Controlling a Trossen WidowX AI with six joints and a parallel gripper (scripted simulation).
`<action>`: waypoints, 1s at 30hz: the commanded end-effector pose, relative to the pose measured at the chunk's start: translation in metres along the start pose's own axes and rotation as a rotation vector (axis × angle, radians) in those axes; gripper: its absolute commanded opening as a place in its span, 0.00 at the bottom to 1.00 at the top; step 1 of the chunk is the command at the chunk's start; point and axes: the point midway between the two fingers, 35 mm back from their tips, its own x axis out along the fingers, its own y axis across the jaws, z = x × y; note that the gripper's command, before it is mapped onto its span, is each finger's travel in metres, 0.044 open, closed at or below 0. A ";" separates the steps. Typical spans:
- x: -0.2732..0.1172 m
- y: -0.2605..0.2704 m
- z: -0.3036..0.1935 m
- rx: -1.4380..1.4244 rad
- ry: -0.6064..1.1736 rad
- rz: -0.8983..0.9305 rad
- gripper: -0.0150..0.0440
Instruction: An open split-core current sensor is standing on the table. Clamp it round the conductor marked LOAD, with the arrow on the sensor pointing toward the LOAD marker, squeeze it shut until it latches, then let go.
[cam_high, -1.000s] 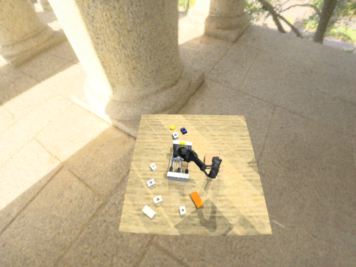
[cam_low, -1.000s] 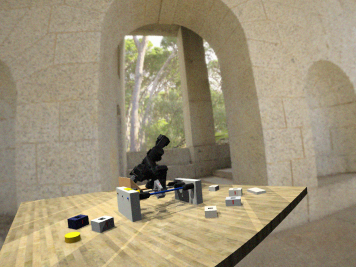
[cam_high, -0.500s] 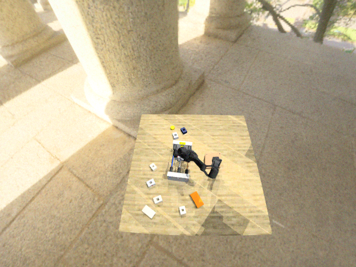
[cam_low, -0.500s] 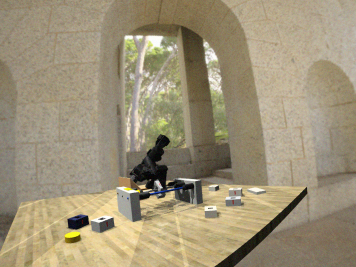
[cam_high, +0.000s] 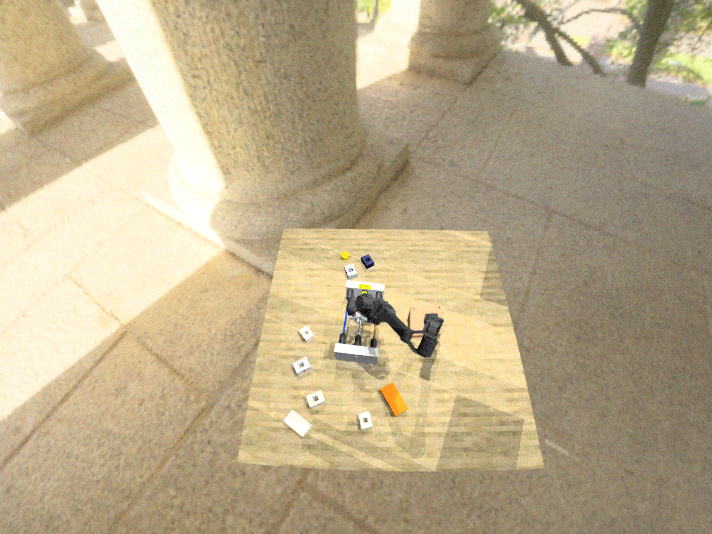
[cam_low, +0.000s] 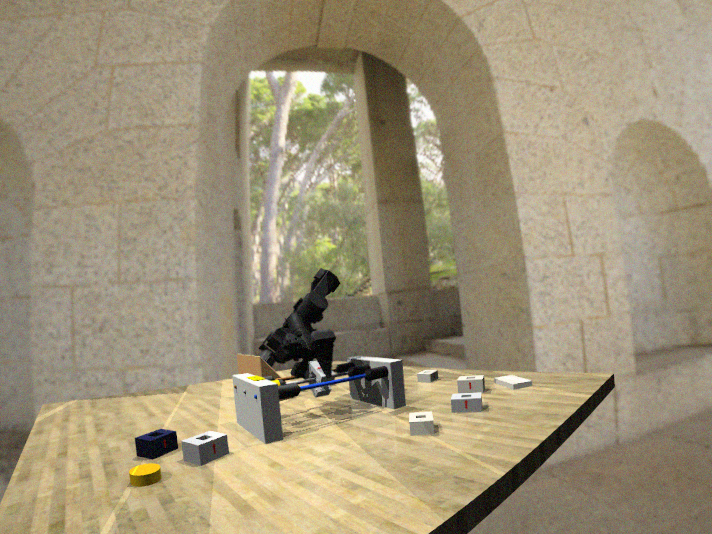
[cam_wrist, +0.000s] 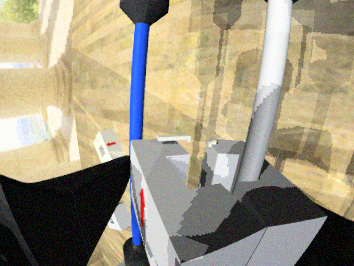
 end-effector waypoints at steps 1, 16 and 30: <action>-0.001 0.003 0.000 -0.008 -0.001 0.012 0.25; -0.001 0.003 0.000 -0.008 -0.001 0.012 0.25; 0.001 0.004 0.005 -0.014 -0.024 -0.165 0.25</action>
